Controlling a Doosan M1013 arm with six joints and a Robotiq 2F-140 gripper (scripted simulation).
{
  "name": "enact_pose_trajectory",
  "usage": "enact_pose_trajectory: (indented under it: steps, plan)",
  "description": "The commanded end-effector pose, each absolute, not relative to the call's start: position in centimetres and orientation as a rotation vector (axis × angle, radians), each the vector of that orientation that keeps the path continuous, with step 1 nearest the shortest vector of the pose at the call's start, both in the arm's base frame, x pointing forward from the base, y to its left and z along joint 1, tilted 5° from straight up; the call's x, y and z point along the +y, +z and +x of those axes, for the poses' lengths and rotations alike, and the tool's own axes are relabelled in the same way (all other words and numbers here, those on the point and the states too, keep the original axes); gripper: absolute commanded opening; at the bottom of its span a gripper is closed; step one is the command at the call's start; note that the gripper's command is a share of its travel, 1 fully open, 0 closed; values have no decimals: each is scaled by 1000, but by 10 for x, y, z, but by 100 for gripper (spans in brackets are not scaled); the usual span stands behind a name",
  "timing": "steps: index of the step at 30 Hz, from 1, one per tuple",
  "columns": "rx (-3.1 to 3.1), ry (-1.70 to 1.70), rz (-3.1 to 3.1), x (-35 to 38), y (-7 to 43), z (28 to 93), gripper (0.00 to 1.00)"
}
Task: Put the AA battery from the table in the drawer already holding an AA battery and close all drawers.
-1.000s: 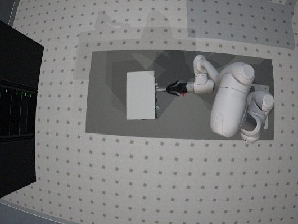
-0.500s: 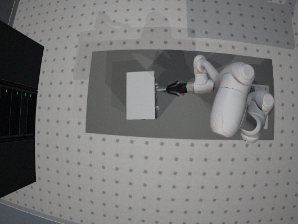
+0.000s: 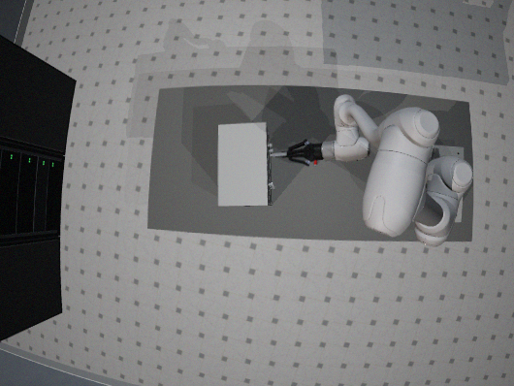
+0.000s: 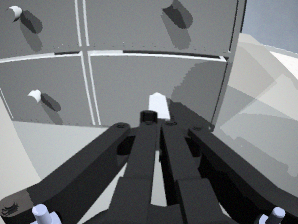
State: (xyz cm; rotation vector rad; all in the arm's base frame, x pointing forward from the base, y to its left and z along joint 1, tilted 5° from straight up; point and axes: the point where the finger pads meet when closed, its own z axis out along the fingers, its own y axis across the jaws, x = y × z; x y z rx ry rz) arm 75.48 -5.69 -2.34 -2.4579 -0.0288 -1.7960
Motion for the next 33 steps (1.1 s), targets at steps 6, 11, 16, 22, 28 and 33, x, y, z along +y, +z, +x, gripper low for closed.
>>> enact_pose_trajectory:
  steps: [6,11,16,22,28,33]
  plan:
    - [-29,-1796,-2458,-57,-23,755,0]
    - [-29,-1796,-2458,-57,-23,755,0]
    - [-29,-1796,-2458,-58,-24,745,0]
    - [-29,-1796,-2458,-60,-25,716,0]
    - [-29,-1796,-2458,-60,-25,706,0]
    - [-29,-1796,-2458,-61,-22,703,0]
